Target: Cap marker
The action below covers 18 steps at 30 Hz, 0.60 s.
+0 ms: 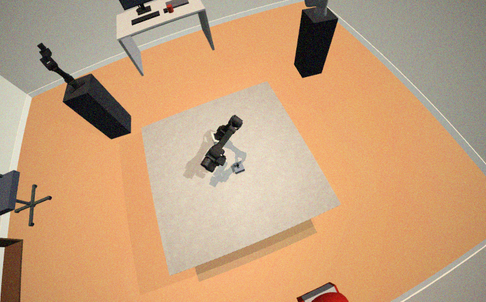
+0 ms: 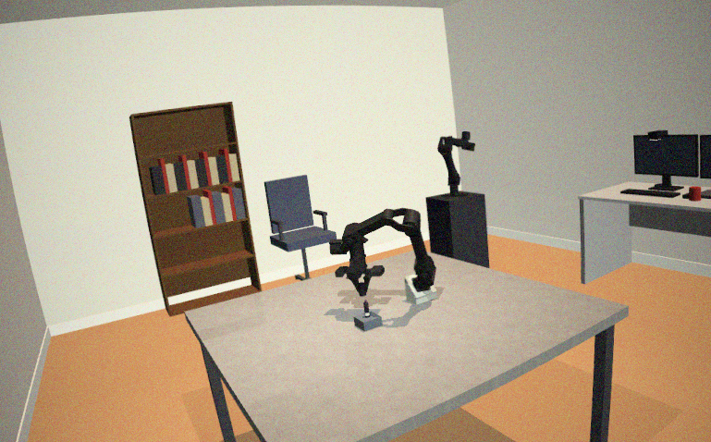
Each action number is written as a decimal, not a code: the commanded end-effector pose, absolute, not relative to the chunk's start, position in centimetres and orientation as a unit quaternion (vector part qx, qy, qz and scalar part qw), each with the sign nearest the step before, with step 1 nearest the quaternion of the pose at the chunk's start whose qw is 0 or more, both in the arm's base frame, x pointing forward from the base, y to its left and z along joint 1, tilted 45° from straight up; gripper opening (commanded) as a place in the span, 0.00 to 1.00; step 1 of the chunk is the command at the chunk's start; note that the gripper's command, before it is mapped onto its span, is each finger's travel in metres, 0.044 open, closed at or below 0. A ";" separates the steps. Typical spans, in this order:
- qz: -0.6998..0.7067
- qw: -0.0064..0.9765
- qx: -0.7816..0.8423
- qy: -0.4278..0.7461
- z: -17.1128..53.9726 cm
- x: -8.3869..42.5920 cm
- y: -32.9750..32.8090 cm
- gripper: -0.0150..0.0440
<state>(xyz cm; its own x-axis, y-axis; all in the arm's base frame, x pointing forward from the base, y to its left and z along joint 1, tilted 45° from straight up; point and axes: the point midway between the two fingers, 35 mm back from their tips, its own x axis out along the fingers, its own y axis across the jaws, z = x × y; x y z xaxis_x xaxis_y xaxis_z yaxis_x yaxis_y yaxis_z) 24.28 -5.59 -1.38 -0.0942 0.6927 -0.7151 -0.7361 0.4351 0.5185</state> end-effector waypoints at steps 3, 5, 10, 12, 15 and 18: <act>0.527 0.678 -0.026 0.512 1.5 26.4 -4.6 0.25; 0.527 0.678 -0.027 0.512 2.5 26.9 -4.2 0.25; 0.527 0.678 -0.026 0.512 5.1 28.1 -2.9 0.25; 0.528 0.678 -0.026 0.511 6.1 28.5 -2.3 0.25; 0.528 0.678 -0.026 0.511 7.7 28.9 -1.4 0.25; 0.529 0.678 -0.025 0.510 9.4 29.3 -0.4 0.25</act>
